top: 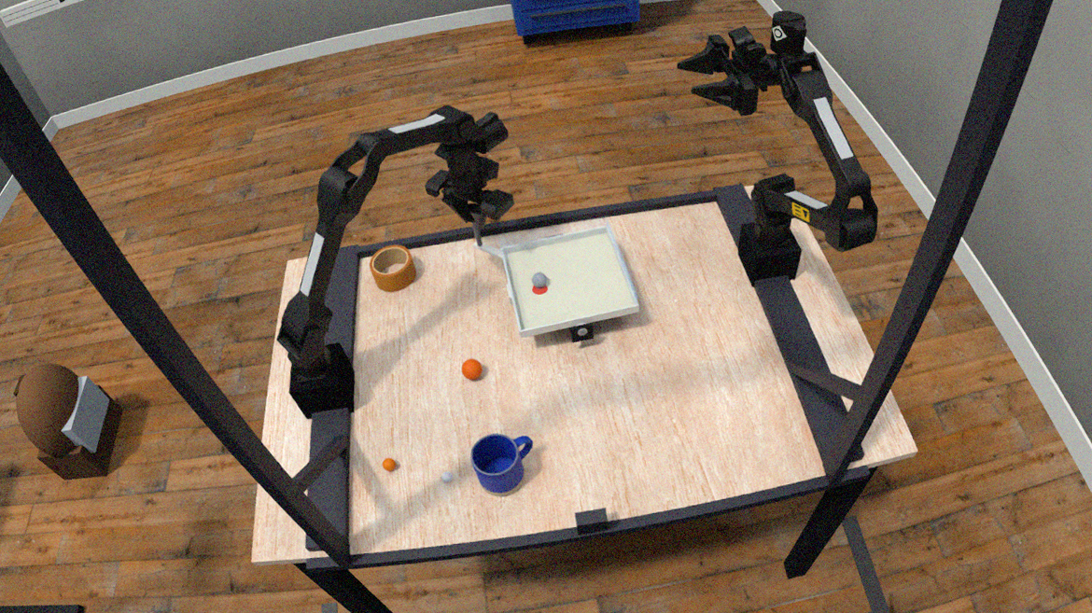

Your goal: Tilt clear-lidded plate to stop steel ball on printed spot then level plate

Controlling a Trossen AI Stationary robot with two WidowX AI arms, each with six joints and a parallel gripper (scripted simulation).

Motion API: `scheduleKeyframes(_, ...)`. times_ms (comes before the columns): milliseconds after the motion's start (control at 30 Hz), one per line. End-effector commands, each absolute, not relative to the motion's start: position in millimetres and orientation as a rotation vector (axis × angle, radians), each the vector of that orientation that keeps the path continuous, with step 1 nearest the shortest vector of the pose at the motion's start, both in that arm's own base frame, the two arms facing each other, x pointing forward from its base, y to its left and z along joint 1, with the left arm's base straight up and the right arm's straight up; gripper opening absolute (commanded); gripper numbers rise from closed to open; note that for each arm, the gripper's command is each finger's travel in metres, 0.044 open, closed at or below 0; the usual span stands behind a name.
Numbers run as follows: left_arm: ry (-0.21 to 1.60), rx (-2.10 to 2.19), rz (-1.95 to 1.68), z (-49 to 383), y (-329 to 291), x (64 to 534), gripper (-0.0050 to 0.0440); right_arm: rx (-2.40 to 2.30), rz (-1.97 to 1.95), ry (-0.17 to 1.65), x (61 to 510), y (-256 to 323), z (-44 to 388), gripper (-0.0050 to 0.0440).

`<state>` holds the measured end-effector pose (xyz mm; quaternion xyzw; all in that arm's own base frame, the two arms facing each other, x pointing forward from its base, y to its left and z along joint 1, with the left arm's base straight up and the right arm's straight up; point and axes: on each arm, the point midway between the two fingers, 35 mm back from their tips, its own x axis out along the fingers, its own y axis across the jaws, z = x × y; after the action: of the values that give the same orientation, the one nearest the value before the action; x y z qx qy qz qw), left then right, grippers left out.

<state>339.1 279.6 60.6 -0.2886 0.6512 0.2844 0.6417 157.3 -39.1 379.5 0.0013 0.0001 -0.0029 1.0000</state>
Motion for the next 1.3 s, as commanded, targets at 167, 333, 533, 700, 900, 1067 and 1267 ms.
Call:
scheduleKeyframes(167,1.412,-0.633,0.665,85.6,284.6,344.7,-0.0050,0.000,-0.008,0.000,157.3,-41.2,380.9,0.0400)
scheduleKeyframes(333,1.424,-0.639,0.664,83.1,280.6,340.9,-0.0050,0.000,-0.008,0.000,157.3,-41.2,380.9,0.0400)
scheduleKeyframes(533,1.415,-0.637,0.663,87.0,281.5,342.8,-0.0050,0.000,-0.008,0.000,157.3,-41.2,380.9,0.0400)
scheduleKeyframes(700,1.424,-0.638,0.661,81.2,282.1,339.5,-0.0050,0.000,-0.008,0.000,157.3,-41.2,380.9,0.0400)
scheduleKeyframes(900,1.425,-0.639,0.661,80.2,282.5,340.0,-0.0050,0.000,-0.008,0.000,157.3,-41.2,380.9,0.0400)
scheduleKeyframes(1067,1.425,-0.639,0.661,80.2,282.5,340.0,-0.0050,0.000,-0.008,0.000,157.3,-41.2,380.9,0.0400)
scheduleKeyframes(1267,1.417,-0.637,0.662,83.5,283.1,341.8,-0.0050,0.000,-0.008,0.000,157.3,-41.2,380.9,0.0400)
